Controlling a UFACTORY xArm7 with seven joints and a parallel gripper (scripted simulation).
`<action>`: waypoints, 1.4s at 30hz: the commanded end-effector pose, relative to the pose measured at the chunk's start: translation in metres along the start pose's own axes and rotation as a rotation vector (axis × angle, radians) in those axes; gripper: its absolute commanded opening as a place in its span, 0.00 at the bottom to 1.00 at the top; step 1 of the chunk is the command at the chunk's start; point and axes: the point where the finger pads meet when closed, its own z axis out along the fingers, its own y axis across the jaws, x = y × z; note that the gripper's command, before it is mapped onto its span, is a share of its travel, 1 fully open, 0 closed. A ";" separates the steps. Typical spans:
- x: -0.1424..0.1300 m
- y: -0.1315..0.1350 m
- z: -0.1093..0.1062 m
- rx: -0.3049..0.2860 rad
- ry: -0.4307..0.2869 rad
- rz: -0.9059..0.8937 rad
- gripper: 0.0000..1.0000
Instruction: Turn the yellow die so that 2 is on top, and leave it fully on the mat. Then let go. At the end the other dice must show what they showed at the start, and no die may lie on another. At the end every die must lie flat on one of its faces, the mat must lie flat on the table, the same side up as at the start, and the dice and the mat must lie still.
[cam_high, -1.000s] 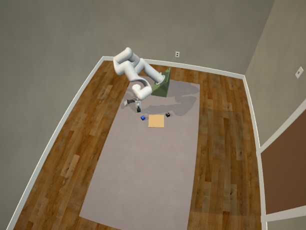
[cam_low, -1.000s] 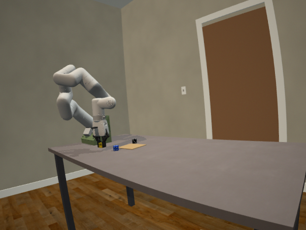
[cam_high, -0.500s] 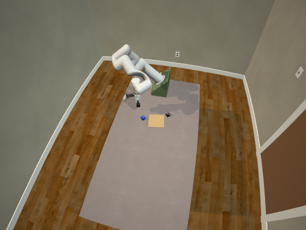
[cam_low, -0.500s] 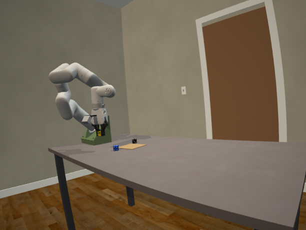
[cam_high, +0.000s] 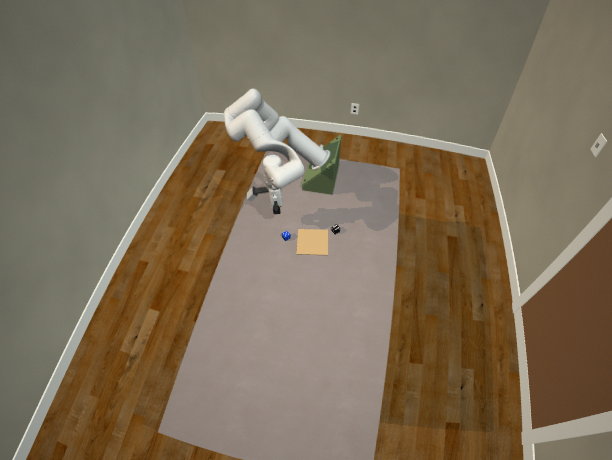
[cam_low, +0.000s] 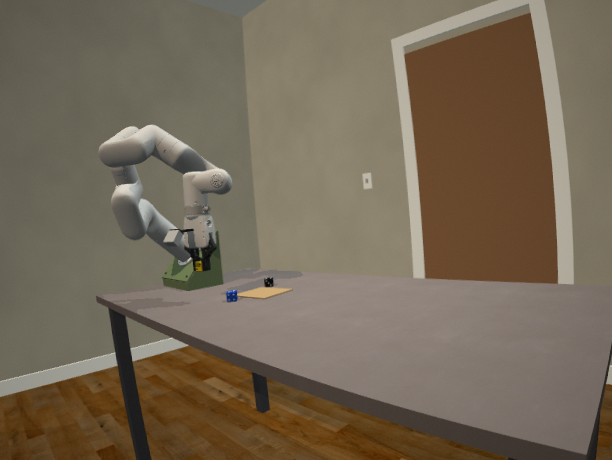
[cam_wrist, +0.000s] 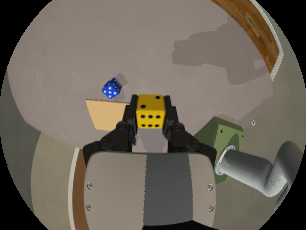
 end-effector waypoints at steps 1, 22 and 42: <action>-0.004 -0.003 -0.001 -0.007 -0.001 0.081 0.27; -0.032 -0.021 0.001 -0.064 0.014 0.687 0.27; -0.060 -0.043 0.000 -0.077 0.042 1.235 0.27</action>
